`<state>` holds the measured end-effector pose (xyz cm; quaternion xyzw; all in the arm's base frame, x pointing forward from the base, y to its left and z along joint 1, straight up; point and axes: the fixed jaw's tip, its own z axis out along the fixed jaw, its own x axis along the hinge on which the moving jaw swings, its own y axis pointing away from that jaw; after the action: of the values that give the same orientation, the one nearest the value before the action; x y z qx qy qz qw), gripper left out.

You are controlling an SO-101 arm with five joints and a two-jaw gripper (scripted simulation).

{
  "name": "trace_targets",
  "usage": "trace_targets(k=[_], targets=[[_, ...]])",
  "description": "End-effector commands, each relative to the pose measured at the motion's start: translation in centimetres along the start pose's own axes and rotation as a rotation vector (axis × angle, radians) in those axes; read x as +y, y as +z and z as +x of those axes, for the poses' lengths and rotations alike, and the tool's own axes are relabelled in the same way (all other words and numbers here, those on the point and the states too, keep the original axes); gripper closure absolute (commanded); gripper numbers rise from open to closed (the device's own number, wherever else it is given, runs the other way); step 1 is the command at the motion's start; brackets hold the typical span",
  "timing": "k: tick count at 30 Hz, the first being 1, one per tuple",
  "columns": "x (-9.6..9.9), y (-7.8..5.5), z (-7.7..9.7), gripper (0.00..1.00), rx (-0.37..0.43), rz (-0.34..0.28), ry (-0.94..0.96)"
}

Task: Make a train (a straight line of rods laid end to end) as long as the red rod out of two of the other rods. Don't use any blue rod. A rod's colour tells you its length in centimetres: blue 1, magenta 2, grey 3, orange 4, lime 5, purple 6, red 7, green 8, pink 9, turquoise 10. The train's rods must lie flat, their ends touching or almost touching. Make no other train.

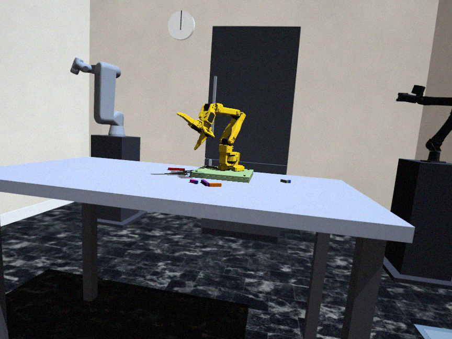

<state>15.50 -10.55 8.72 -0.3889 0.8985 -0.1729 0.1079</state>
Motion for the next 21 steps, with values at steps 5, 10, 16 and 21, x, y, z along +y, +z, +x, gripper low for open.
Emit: trace_targets(k=[5, 10, 16, 21], targets=[[0.4, -1.2, 2.3, 0.00, 0.051, -0.019, 0.091], [1.2, -2.3, 4.3, 0.00, 0.097, -0.043, 0.178], [2.5, -3.8, 6.4, 0.00, 0.148, -0.072, 0.286], [3.4, -4.8, 7.3, 0.00, 0.176, -0.091, 0.351]])
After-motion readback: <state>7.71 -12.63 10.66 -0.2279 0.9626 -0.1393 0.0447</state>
